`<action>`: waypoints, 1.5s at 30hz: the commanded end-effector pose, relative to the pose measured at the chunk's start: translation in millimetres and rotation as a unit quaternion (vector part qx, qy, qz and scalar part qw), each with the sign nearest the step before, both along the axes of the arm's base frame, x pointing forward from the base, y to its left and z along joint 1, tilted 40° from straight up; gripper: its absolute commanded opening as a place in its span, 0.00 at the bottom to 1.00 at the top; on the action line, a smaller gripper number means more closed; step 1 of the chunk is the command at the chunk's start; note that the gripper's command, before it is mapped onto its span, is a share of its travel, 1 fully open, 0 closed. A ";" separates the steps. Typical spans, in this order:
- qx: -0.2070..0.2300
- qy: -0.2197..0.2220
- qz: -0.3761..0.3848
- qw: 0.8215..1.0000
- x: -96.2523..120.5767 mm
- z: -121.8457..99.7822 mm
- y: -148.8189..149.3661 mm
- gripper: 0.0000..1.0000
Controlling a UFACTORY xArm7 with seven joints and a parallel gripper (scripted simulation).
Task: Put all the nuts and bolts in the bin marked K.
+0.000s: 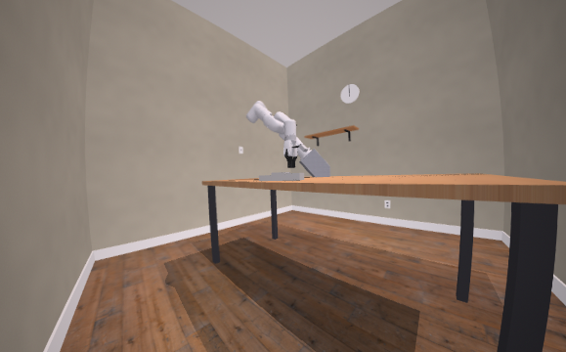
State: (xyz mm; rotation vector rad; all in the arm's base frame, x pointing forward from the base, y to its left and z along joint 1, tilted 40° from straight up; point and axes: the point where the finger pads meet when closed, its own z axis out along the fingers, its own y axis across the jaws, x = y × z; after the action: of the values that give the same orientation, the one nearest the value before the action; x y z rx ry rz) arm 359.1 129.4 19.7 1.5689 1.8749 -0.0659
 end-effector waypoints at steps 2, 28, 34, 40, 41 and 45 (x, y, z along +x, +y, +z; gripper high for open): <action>0.001 -0.001 0.001 1.000 5.7 -8.5 -3.8 0.29; 0.001 0.000 0.001 1.000 32.2 -52.3 -28.9 0.29; 0.001 0.000 0.001 1.000 33.9 -55.3 -30.8 0.29; 0.001 0.000 0.001 1.000 33.9 -55.3 -30.9 0.29; 0.001 0.000 0.001 1.000 33.8 -55.3 -30.9 0.29; 0.001 0.000 0.001 1.000 33.8 -55.3 -31.0 0.00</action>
State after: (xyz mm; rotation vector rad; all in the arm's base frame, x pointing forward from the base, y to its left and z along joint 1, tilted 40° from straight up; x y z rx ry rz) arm 392.7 97.0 -36.1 1.5689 1.8750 -0.0661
